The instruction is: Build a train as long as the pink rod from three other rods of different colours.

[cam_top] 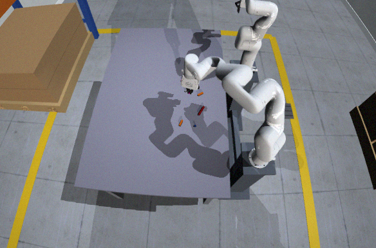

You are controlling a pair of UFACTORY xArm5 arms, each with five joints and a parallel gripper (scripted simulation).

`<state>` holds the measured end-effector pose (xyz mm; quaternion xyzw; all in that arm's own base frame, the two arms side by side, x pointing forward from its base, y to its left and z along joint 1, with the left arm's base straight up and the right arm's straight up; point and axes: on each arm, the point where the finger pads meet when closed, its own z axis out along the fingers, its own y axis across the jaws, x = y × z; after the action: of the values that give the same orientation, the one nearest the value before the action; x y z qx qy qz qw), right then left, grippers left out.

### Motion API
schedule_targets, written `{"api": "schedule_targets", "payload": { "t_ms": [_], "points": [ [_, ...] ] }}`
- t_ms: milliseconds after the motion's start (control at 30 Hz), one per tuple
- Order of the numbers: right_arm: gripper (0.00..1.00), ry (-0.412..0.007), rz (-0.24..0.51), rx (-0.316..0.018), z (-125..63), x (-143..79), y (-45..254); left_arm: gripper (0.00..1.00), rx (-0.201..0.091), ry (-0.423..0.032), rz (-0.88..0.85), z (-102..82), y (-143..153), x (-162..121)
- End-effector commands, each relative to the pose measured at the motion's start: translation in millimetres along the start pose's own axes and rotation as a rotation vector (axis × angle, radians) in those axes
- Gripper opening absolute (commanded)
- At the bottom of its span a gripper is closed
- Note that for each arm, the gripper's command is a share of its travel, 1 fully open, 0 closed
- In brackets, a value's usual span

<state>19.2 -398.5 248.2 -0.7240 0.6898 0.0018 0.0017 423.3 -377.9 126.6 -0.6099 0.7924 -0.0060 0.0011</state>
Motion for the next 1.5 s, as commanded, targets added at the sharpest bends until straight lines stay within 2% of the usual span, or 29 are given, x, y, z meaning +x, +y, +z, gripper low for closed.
{"api": "schedule_targets", "payload": {
  "t_ms": [0,833,1000,1333,1400,1467],
  "points": [
    [1.0,0.005,0.0,0.0,-1.8,1,0,0.06,-0.005,-0.003,-0.159,-1.0,-4,25],
    [1.0,0.005,0.0,0.0,-1.8,1,0,0.06,-0.005,-0.003,-0.199,2.5,-4,31],
    [1.0,0.005,0.0,0.0,-1.8,1,0,0.06,-0.006,-0.003,-0.199,13.8,-4,31],
    [1.0,0.005,0.0,0.0,-1.8,1,0,0.06,-0.006,-0.003,-0.199,55.5,-4,32],
    [1.0,0.005,0.0,0.0,-1.8,1,0,0.06,-0.006,-0.003,-0.199,55.5,-4,32],
    [1.0,0.005,0.0,0.0,-1.8,1,0,0.06,-0.006,-0.003,-0.199,63.9,-4,32]
  ]
}}
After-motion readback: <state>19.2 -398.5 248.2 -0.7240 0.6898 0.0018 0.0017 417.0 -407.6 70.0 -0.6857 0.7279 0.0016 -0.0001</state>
